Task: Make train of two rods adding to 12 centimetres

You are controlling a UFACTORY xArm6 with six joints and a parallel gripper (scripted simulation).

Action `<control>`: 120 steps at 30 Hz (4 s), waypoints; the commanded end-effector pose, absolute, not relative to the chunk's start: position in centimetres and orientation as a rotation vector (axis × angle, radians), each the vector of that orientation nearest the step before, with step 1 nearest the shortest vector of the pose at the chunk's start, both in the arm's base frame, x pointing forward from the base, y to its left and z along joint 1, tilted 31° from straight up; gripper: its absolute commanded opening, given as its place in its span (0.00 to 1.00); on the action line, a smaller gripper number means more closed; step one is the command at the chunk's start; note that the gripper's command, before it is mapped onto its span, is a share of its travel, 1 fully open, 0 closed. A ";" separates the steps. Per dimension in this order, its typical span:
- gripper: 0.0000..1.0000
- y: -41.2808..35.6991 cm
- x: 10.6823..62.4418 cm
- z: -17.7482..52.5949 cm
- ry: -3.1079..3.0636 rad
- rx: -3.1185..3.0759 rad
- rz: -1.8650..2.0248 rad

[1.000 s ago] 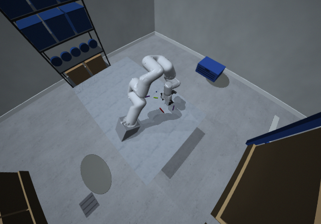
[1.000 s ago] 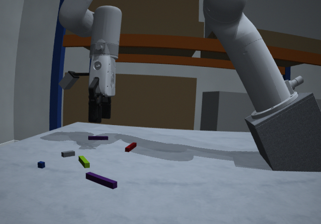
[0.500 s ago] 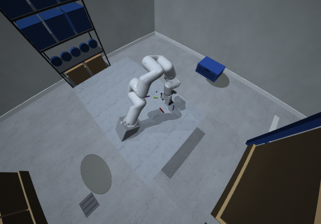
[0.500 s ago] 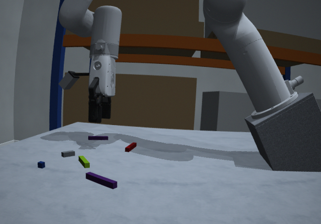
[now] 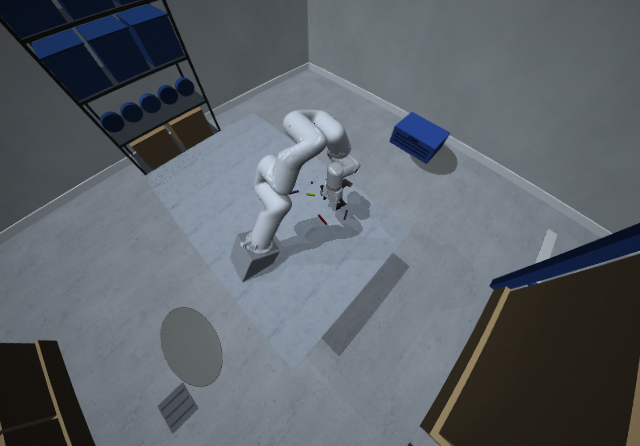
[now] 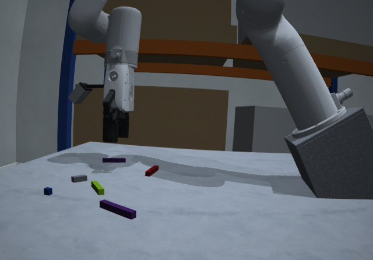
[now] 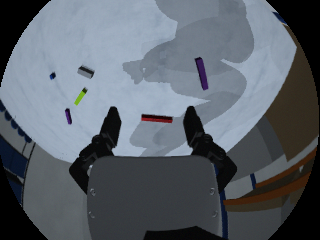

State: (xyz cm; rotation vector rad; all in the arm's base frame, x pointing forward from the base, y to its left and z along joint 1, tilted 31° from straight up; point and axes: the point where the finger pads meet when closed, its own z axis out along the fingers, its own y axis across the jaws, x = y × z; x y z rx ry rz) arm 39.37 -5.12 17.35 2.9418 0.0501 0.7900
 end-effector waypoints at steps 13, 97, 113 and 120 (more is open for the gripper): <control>1.00 -5.1 39.4 17.5 0.050 2.941 0.793; 1.00 10.3 37.8 15.9 2.344 1.175 0.214; 0.24 10.3 37.8 15.9 2.344 1.174 0.214; 0.24 10.3 37.8 15.9 2.344 1.174 0.214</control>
